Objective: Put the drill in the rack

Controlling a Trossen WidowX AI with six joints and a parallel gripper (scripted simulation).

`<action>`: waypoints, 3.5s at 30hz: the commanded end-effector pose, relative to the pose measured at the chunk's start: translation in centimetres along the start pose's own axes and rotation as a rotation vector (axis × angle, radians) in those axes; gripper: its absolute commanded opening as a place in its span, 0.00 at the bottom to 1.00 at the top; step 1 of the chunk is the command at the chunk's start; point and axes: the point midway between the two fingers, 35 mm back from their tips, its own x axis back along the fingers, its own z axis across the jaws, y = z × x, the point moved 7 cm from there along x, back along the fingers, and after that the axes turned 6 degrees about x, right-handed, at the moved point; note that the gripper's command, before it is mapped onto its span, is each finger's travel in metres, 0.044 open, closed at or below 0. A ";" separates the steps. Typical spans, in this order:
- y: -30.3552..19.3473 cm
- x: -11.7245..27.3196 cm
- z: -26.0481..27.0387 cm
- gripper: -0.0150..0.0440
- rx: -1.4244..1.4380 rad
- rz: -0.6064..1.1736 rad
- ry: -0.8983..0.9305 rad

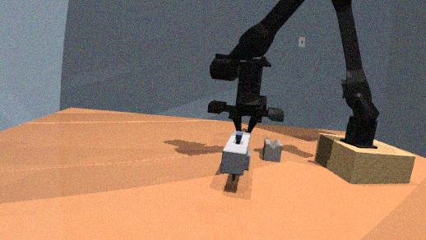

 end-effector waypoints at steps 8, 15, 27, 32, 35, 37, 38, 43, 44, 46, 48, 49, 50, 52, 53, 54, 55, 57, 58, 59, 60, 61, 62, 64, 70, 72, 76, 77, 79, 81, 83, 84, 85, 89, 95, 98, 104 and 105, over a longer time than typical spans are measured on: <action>0.1 0.5 0.1 0.25 0.007 0.003 0.000; 0.2 0.8 0.1 0.25 0.007 0.002 0.001; 0.3 1.2 0.2 0.25 0.007 0.002 0.001; 0.4 1.5 0.2 0.25 0.007 0.002 0.001; 0.4 1.6 0.2 0.25 0.007 0.002 0.001; 0.4 1.7 0.2 0.25 0.007 0.002 0.001; 0.4 1.7 0.2 0.25 0.007 0.002 0.001; 0.5 1.9 0.3 0.25 0.007 0.002 0.001; 0.5 2.0 0.3 0.25 0.007 0.002 0.001; 0.5 2.0 0.3 0.25 0.007 0.002 0.001; 0.5 2.1 0.3 0.25 0.007 0.002 0.001; 0.5 2.2 0.3 0.25 0.007 0.002 0.001; 0.5 2.2 0.3 0.25 0.007 0.002 0.001; 0.5 2.3 0.3 0.25 0.007 0.002 0.001; 0.5 2.3 0.3 0.25 0.007 0.002 0.001; 0.5 2.4 0.3 0.25 0.007 0.002 0.001; 0.5 2.4 0.3 0.25 0.007 0.002 0.001; 0.5 2.5 0.3 0.25 0.007 0.002 0.001; 0.5 2.5 0.3 0.25 0.007 0.002 0.001; 0.5 2.6 0.3 0.25 0.007 0.002 0.001; 0.5 2.6 0.3 0.25 0.007 0.002 0.001; 0.5 2.7 0.3 0.25 0.007 0.002 0.001; 0.5 2.7 0.3 0.25 0.007 0.002 0.001; 0.5 2.8 0.3 0.25 0.007 0.002 0.001; 0.5 3.0 0.3 0.25 0.007 0.002 0.001; 0.5 3.1 0.3 0.25 0.007 0.002 0.001; 0.5 3.3 0.3 0.25 0.007 0.002 0.001; 0.5 3.3 0.3 0.25 0.007 0.002 0.001; 0.5 3.4 0.3 0.25 0.007 0.002 0.001; 0.5 3.5 0.3 0.25 0.007 0.002 0.000; 0.5 3.6 0.3 0.25 0.007 0.002 0.000; 0.5 3.6 0.3 0.25 0.007 0.002 0.000; 0.5 3.7 0.3 0.25 0.007 0.002 0.000; 0.5 3.8 0.3 0.25 0.007 0.002 0.000; 0.5 4.1 0.3 0.25 0.007 0.002 0.000; 0.5 4.2 0.2 0.25 0.007 0.002 0.000; 0.5 4.4 0.2 0.25 0.007 0.002 0.000; 0.5 4.4 0.2 0.25 0.007 0.002 0.000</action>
